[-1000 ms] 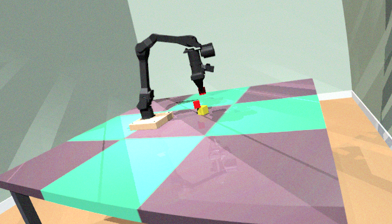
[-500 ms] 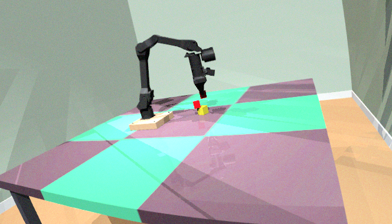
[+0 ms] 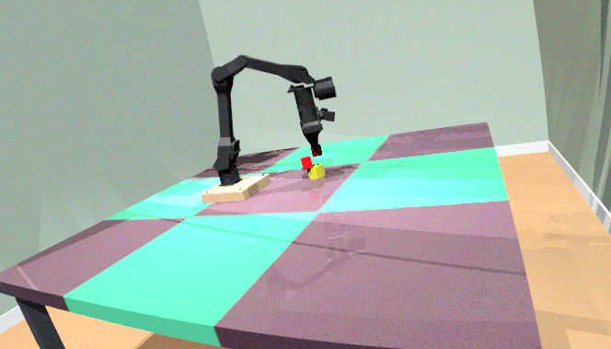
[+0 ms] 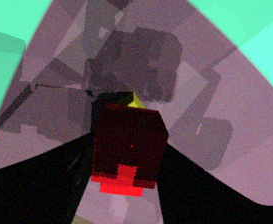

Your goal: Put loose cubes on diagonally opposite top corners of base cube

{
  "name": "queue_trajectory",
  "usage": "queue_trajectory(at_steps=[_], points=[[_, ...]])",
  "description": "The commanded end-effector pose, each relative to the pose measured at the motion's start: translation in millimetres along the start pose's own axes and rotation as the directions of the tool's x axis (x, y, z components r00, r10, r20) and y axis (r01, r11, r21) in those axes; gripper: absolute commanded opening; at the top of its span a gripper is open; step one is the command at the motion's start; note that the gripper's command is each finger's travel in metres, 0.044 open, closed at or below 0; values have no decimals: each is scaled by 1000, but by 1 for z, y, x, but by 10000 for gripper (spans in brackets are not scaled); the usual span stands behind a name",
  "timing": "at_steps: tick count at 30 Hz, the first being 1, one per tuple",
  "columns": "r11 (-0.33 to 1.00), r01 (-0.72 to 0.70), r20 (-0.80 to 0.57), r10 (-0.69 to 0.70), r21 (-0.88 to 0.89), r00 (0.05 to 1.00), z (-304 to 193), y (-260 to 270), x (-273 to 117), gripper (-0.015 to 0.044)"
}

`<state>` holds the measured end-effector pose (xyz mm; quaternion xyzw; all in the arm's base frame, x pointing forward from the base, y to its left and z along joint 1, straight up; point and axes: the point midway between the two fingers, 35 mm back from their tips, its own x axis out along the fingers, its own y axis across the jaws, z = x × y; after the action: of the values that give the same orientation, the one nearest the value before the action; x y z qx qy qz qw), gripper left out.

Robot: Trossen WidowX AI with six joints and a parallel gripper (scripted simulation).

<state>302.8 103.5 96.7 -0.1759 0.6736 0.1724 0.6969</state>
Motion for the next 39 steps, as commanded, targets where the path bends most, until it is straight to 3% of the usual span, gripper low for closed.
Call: queue_trajectory(at_steps=[1,11,36,39], points=[[1000,4,-2,-4,-1,1000,0,-1,4,105],[999,-8,-9,8,41,1000,2,-1,28,105],[999,-8,-9,8,44,1000,2,-1,30,105],[999,-8,-9,8,44,1000,2,-1,30,184]])
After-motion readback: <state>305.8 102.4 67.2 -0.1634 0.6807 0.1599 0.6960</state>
